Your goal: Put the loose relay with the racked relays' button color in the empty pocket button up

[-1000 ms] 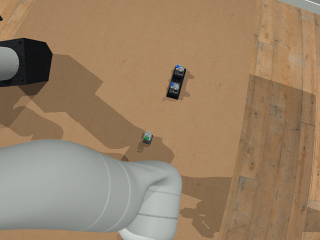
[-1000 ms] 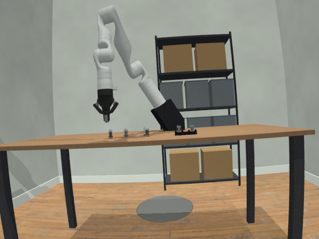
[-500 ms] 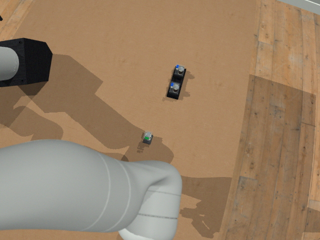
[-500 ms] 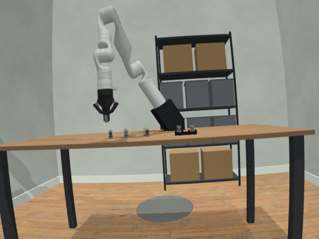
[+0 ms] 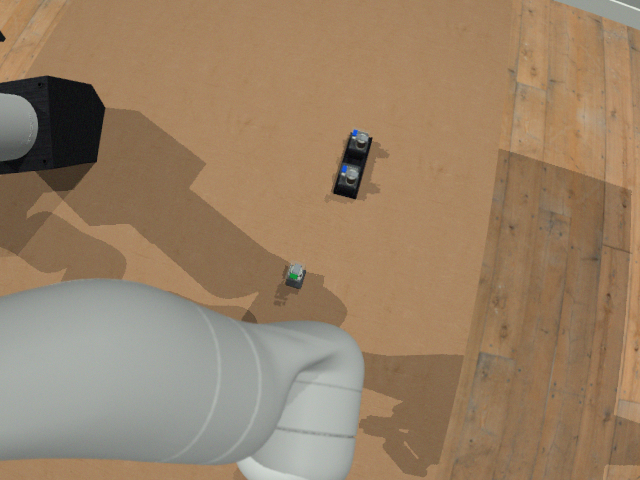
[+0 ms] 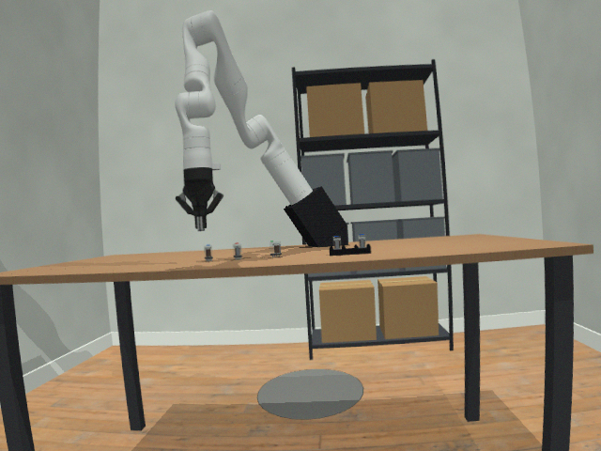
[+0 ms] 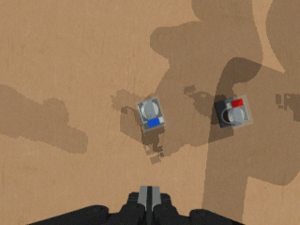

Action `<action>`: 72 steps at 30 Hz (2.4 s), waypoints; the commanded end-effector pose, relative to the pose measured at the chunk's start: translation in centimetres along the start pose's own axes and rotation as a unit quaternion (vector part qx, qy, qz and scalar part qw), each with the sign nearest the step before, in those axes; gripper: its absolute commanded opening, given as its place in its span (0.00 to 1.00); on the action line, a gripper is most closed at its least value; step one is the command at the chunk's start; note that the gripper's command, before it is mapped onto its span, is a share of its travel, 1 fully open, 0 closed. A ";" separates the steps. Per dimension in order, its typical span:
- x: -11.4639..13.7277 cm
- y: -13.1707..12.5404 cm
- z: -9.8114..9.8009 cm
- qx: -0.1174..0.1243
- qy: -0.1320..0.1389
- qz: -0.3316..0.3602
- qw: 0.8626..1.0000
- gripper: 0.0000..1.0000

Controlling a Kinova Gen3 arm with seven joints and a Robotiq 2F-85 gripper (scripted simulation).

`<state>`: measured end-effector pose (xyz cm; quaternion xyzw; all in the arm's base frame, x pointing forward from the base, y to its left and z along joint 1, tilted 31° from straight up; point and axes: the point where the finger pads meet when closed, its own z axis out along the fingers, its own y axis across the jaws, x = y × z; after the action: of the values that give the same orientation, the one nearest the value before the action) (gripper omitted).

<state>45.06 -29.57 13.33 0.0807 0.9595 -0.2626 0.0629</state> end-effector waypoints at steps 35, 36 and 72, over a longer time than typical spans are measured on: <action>0.4 7.9 -0.1 0.000 -0.001 0.000 1.000 0.00; 0.4 7.9 -0.1 0.000 -0.001 0.000 1.000 0.00; 0.6 18.2 -0.1 0.000 -0.001 0.000 1.000 0.00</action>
<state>47.80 -14.75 4.75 0.0905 0.9592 -0.2596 0.0658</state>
